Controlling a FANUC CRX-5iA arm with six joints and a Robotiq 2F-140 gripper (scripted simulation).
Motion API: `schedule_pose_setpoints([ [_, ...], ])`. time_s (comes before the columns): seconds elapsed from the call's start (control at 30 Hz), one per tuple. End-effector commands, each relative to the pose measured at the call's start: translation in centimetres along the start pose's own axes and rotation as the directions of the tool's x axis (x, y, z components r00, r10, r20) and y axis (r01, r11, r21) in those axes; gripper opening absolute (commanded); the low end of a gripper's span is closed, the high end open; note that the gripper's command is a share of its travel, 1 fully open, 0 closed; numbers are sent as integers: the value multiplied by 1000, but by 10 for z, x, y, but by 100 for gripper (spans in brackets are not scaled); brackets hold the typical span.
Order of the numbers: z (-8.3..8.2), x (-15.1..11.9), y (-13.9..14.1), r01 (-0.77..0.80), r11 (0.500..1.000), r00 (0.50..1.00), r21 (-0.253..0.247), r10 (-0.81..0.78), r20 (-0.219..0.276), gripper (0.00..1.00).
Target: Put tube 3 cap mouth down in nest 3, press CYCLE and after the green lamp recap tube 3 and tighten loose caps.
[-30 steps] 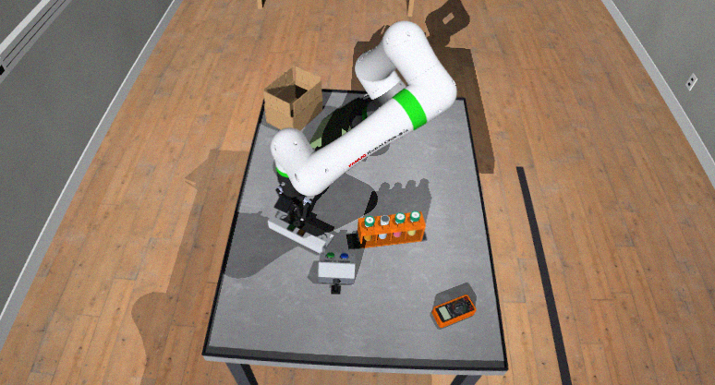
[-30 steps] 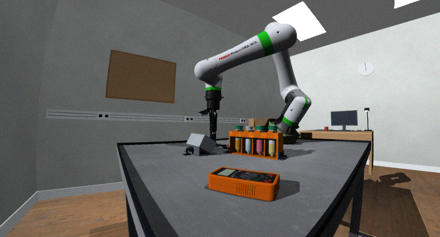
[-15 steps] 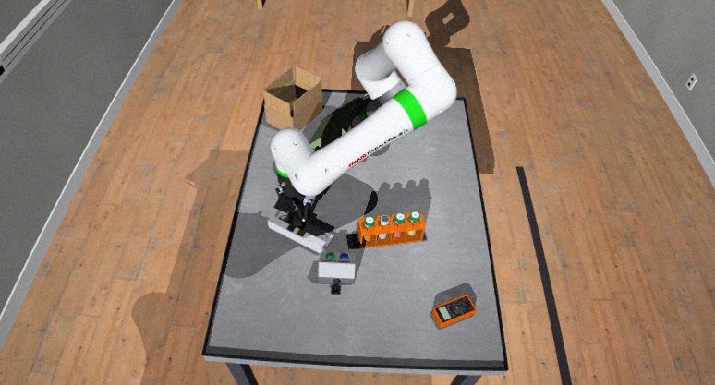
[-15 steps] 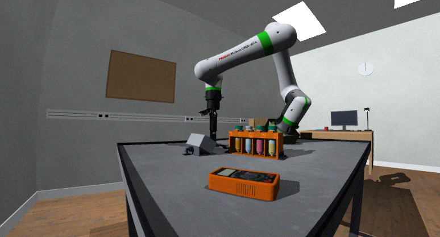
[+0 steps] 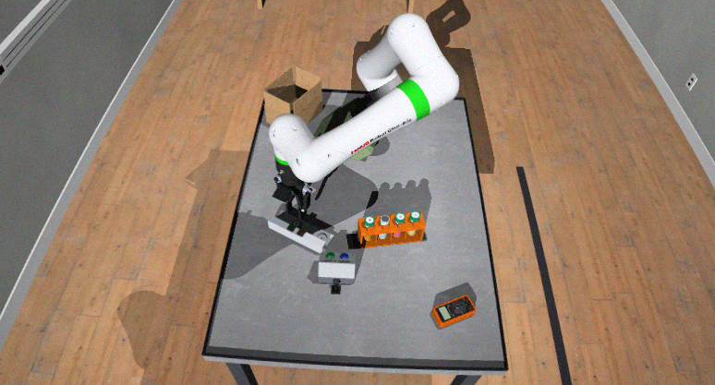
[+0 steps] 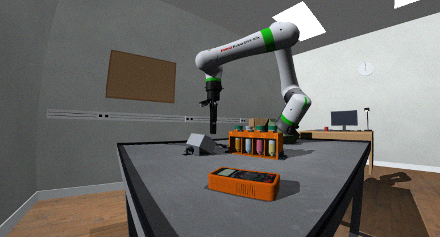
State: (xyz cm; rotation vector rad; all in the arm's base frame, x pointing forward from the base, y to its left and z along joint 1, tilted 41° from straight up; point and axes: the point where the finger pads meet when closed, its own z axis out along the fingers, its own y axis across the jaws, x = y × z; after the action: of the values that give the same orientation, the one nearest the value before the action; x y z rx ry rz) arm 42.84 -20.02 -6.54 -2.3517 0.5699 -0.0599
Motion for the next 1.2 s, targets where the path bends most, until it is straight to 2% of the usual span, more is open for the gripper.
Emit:
schedule_pose_setpoints([
  [0.0, -16, 0, 0, 0, 1000, 1000, -1, 0, -1, 36],
  [0.23, -51, 0, 0, 0, 1000, 1000, -1, 0, -1, 36],
  [0.3, -51, 0, 0, 0, 1000, 1000, -1, 0, -1, 36],
  [0.5, -81, 0, 0, 0, 1000, 1000, -1, 0, -1, 36],
  [0.63, -84, 0, 0, 0, 1000, 1000, -1, 0, -1, 36],
  [0.67, -83, 2, -8, -83, 997, 997, -1, 83, -1, 10],
  [0.77, -77, 8, -30, -294, 956, 956, 0, 294, -1, 10],
  [0.87, -77, 8, -32, -314, 949, 949, 0, 314, -1, 10],
  [0.9, -75, 10, -40, -411, 912, 912, 0, 411, -1, 10],
  [1.03, -70, 15, -58, -563, 826, 826, 1, 563, -1, 10],
  [1.17, -66, 19, -75, -702, 712, 712, 2, 702, -1, 10],
])
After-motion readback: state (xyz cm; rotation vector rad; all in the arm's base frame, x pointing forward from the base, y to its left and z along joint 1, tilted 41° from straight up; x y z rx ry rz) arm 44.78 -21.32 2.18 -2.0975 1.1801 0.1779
